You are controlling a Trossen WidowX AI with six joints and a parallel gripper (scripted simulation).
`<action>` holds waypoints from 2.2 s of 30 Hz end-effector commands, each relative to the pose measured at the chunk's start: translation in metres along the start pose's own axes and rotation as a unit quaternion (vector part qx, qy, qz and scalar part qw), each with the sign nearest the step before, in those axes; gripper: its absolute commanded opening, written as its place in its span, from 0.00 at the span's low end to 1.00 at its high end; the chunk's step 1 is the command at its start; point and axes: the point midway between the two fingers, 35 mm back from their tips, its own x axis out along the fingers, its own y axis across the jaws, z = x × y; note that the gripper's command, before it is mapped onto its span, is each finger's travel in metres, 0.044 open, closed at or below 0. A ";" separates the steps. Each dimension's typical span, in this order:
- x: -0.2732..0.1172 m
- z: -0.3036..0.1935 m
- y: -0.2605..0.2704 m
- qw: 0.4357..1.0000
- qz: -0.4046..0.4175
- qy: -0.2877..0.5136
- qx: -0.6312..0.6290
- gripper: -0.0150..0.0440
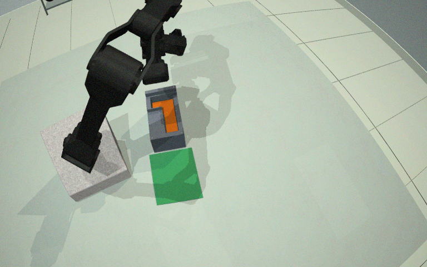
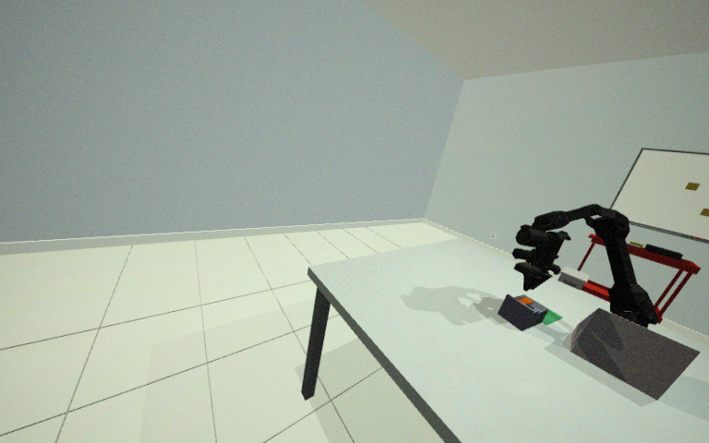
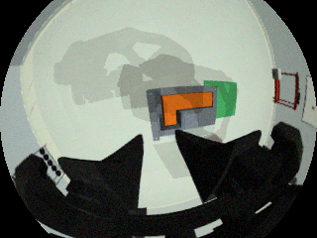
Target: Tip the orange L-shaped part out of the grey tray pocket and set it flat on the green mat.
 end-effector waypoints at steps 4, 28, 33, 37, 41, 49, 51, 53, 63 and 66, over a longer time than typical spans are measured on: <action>0.016 0.007 0.002 1.000 -0.007 -0.011 -0.010 0.56; 0.094 0.009 -0.001 1.000 -0.008 -0.012 -0.010 0.56; 0.102 0.009 -0.001 1.000 -0.009 -0.012 -0.010 0.56; 0.108 0.009 -0.002 1.000 -0.009 -0.012 -0.010 0.56; 0.110 0.009 -0.002 1.000 -0.009 -0.012 -0.010 0.56; 0.110 0.009 -0.002 1.000 -0.009 -0.012 -0.010 0.56; 0.110 0.009 -0.002 1.000 -0.009 -0.012 -0.010 0.56; 0.110 0.009 -0.002 1.000 -0.009 -0.012 -0.010 0.56; 0.105 0.009 0.003 1.000 -0.005 -0.012 -0.007 0.56; 0.100 0.009 0.007 1.000 -0.007 -0.012 -0.008 0.56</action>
